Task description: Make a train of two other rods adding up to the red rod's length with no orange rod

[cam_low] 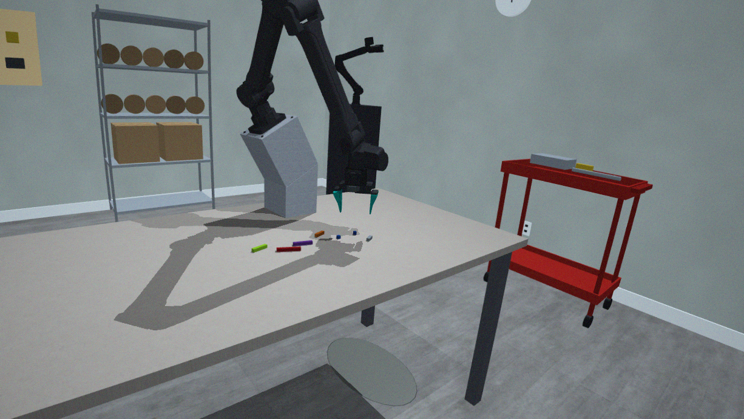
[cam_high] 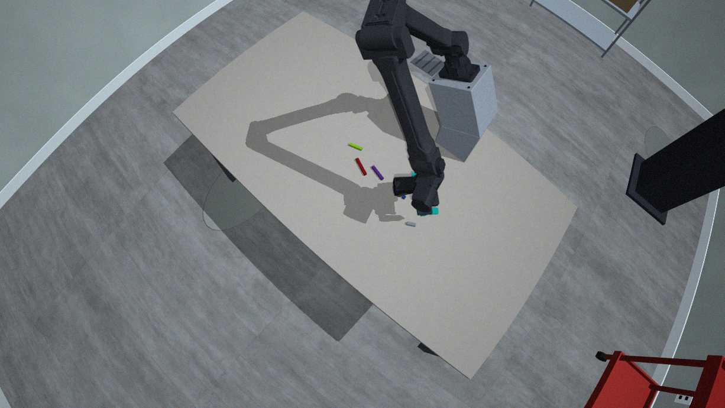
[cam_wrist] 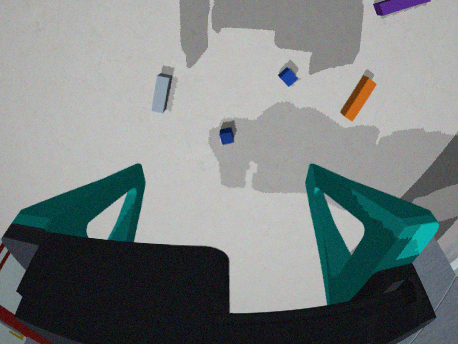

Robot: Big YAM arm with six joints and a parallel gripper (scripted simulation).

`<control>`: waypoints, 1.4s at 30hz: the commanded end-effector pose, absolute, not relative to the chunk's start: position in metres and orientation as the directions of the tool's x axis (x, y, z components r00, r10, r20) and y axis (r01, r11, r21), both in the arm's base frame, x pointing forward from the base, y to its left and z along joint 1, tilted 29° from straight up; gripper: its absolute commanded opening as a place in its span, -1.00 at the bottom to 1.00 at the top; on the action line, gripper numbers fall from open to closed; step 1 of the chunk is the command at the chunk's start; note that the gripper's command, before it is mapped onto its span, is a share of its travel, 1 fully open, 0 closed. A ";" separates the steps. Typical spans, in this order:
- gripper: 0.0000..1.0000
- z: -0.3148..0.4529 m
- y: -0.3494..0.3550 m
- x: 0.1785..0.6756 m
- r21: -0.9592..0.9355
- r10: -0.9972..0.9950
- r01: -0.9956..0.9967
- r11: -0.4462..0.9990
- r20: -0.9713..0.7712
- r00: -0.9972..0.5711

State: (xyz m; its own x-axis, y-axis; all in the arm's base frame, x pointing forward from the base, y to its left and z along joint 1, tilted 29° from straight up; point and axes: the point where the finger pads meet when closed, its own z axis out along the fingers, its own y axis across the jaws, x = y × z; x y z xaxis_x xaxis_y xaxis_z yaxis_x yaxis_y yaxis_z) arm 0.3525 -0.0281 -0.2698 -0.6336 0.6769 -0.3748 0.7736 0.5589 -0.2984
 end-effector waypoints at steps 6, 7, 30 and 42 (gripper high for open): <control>1.00 -0.278 -0.036 0.345 -0.323 0.696 0.788 0.525 -0.371 -0.615; 1.00 -0.278 -0.036 0.344 -0.324 0.696 0.787 0.525 -0.370 -0.616; 1.00 -0.278 -0.033 0.343 -0.327 0.689 0.780 0.534 -0.366 -0.625; 1.00 -0.278 -0.033 0.343 -0.327 0.689 0.780 0.534 -0.366 -0.625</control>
